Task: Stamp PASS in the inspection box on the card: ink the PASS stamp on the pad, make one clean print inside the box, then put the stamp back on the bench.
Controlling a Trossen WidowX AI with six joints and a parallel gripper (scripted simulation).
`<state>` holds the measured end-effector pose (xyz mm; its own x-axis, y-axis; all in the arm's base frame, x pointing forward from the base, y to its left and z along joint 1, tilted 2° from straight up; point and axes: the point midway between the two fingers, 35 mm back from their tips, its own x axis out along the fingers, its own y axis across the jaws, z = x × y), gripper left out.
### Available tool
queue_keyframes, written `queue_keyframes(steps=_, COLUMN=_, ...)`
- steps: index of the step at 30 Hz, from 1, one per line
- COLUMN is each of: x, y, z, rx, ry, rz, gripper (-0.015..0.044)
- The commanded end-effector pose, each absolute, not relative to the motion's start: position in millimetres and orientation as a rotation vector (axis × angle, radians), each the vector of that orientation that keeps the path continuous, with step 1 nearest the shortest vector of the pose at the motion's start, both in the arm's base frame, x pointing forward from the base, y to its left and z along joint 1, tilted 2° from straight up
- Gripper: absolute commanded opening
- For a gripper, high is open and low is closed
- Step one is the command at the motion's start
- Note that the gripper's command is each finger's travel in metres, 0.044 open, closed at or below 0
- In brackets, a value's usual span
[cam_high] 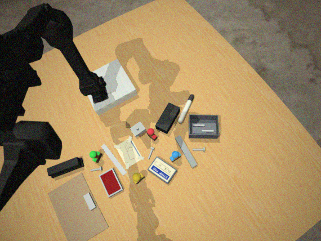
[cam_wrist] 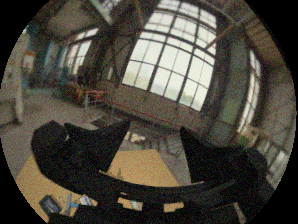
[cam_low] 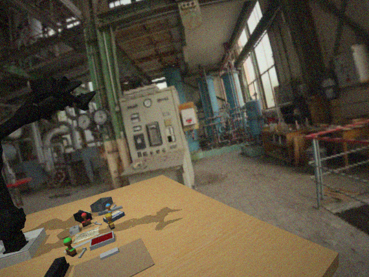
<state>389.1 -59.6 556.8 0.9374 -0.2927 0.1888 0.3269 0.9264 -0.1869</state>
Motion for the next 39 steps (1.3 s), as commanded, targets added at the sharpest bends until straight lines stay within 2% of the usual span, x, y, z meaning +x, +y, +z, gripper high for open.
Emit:
queue_keyframes(steps=1, x=390.2, y=-59.9, z=554.2, rx=-0.22, ry=-0.15, rz=-0.318, gripper=0.0374)
queue_keyframes(steps=7, x=414.0, y=-72.8, z=466.1, rx=-0.283, ry=0.136, rz=-0.284, gripper=0.0223)
queue_keyframes(steps=17, x=400.0, y=-90.2, z=294.8, rx=-0.322, ry=0.689, rz=-0.166, gripper=0.0223)
queue_keyframes(steps=27, x=309.5, y=-87.5, z=152.9, rx=-0.247, ry=1.233, rz=0.01, gripper=0.0223)
queue_keyframes(steps=33, x=243.7, y=-75.8, z=102.4, rx=-0.155, ry=1.504, rz=0.126, gripper=0.0223)
queue_keyframes(steps=39, x=241.7, y=-75.4, z=101.2, rx=-0.152, ry=1.512, rz=0.13, gripper=0.0223)
